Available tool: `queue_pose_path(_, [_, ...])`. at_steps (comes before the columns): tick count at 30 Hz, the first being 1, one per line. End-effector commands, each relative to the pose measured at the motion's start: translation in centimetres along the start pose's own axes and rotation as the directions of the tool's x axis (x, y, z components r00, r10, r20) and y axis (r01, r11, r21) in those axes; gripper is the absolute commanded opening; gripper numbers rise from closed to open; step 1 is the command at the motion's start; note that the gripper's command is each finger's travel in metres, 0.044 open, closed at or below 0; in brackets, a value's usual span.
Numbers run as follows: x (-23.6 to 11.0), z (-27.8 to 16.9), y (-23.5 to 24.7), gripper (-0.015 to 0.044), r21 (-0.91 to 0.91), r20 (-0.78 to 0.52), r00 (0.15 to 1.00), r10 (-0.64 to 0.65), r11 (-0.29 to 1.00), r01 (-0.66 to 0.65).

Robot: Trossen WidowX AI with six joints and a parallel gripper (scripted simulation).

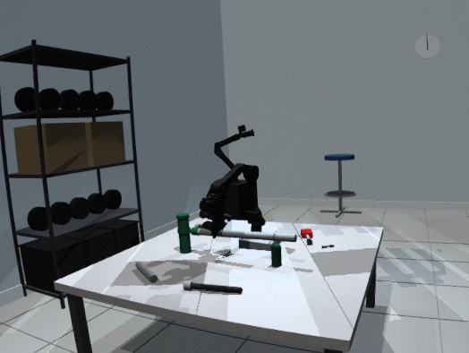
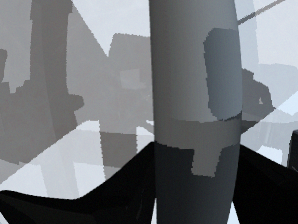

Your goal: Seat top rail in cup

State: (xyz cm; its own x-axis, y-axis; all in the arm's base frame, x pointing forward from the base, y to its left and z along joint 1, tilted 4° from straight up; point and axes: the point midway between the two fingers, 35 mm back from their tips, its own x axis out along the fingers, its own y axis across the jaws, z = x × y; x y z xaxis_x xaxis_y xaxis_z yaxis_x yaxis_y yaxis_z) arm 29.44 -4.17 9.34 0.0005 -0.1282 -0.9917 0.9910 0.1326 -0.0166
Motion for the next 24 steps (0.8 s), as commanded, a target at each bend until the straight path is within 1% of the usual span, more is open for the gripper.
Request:
queue_pose_path(1, [-0.21, 0.88, 0.13, 0.0, 0.003, 0.016, 1.0, 0.005, 1.0, -0.005])
queue_pose_path(14, [-0.22, 1.81, 0.35, 0.0, 0.003, 0.017, 1.0, 0.005, 1.0, -0.005])
queue_pose_path(15, [0.17, 1.0, 0.06, 0.0, -0.002, 0.0, 1.0, -0.007, 1.0, 0.007])
queue_pose_path(23, [0.17, 1.0, 0.06, 0.0, -0.002, 0.0, 1.0, -0.007, 1.0, 0.007])
queue_pose_path(24, [0.17, 1.0, 0.06, 0.0026, -0.002, 0.0, 1.0, -0.007, 1.0, 0.007])
